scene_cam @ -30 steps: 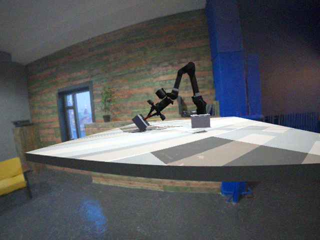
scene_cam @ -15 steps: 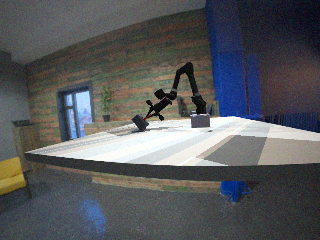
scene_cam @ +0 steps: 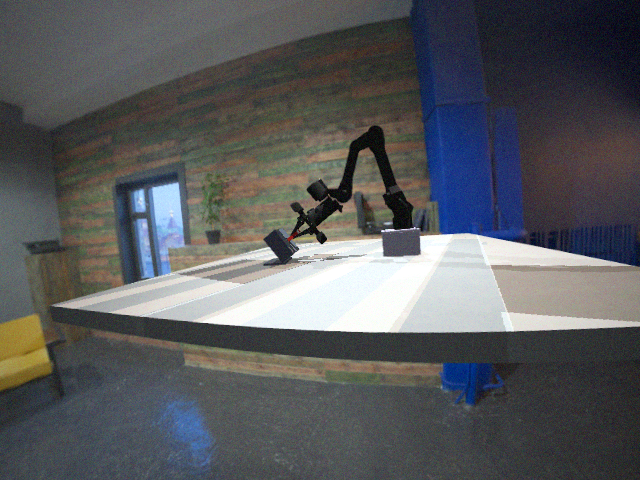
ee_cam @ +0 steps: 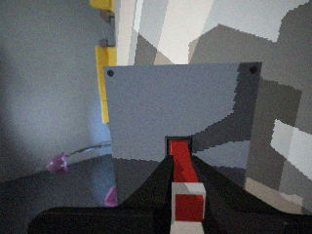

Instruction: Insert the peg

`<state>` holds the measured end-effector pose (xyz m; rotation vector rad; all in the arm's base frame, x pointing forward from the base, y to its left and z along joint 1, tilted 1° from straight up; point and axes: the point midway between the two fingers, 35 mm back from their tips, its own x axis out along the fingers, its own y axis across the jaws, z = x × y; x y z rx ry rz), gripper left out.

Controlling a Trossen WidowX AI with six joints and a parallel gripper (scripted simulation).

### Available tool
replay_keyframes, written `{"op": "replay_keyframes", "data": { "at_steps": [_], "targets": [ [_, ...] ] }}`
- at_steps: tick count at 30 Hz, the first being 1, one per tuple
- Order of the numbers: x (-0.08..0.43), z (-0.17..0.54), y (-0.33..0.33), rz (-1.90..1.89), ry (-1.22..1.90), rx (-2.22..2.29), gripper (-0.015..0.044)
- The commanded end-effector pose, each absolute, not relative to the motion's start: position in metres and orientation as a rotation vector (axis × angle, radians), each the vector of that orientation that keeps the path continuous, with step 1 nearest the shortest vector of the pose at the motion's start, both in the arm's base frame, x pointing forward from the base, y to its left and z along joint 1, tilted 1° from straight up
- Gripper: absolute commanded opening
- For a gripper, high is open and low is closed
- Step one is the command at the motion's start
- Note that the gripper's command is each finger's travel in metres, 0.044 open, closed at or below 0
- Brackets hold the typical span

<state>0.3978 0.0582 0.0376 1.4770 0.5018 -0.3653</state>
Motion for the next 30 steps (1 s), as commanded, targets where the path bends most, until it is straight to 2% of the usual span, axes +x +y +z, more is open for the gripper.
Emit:
{"op": "replay_keyframes", "data": {
  "at_steps": [1,16,30],
  "targets": [
    [0.4004,0.0359,0.0589,-0.362,0.504,1.476,0.0],
    [0.4008,0.0366,0.0586,-0.364,0.5,1.478,0.0],
    [0.4005,0.037,0.0586,-0.364,0.5,1.478,0.0368]
  ]
}}
